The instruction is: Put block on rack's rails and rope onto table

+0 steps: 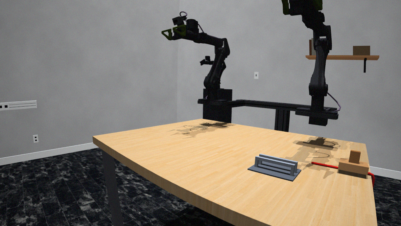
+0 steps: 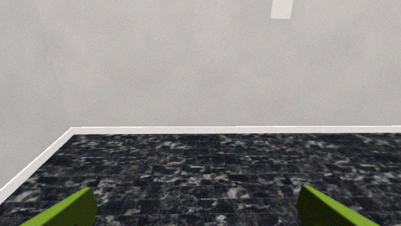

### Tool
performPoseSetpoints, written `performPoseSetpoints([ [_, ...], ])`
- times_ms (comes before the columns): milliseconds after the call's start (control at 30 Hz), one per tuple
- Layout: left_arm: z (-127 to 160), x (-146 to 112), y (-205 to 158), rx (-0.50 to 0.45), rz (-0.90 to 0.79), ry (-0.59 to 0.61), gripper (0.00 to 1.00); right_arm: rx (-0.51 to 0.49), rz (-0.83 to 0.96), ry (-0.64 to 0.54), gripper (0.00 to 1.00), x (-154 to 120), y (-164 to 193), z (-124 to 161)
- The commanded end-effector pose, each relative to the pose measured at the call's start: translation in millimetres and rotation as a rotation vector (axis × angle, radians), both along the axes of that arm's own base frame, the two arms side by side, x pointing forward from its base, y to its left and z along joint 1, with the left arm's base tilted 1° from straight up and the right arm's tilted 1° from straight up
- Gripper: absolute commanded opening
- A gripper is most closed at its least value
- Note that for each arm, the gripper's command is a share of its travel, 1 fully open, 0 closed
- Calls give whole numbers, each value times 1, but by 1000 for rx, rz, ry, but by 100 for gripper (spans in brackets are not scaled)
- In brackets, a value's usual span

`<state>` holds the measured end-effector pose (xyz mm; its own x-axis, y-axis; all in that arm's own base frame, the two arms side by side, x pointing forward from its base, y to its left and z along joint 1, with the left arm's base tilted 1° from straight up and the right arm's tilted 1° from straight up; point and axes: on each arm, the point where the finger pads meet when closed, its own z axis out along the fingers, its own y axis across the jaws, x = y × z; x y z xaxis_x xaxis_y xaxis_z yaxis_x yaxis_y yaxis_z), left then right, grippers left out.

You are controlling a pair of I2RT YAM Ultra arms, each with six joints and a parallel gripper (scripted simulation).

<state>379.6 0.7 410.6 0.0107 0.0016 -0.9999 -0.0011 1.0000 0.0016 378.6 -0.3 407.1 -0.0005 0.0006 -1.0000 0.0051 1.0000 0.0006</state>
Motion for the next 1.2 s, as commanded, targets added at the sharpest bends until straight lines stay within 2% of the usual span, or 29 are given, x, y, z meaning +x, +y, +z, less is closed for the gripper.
performPoseSetpoints([
  [0, 17, -1, 0, -1, -8, -30, 100, -8, 27, -69, 100, 4, 7, 28],
  [167, 14, -1, -1, -3, -10, -22, 100, -6, 23, -78, 100, -1, 6, 30],
  [233, 28, -8, 3, -6, 2, -57, 100, -8, 27, -68, 100, 5, 7, 28],
  [267, 31, -12, 3, -6, 1, -66, 31, -8, 24, -61, 100, 7, 6, 25],
  [500, 29, -10, -2, -6, -13, -60, 31, -8, 23, -129, 100, -15, 6, 50],
  [700, 21, -6, 2, -8, 3, -40, 31, -7, 23, -114, 100, -10, 6, 44],
  [767, -11, 7, 7, -35, 18, 45, 31, -7, 23, -114, 100, -10, 6, 44],
  [867, -45, 16, 10, -92, 27, 128, 31, -7, 23, -114, 100, -10, 6, 44],
  [1033, -65, 26, 18, -194, 58, 186, 31, -7, 23, -114, 100, -10, 6, 44],
  [1167, -99, 33, 24, -262, 88, 271, 31, -7, 23, -114, 100, -10, 6, 44],
])
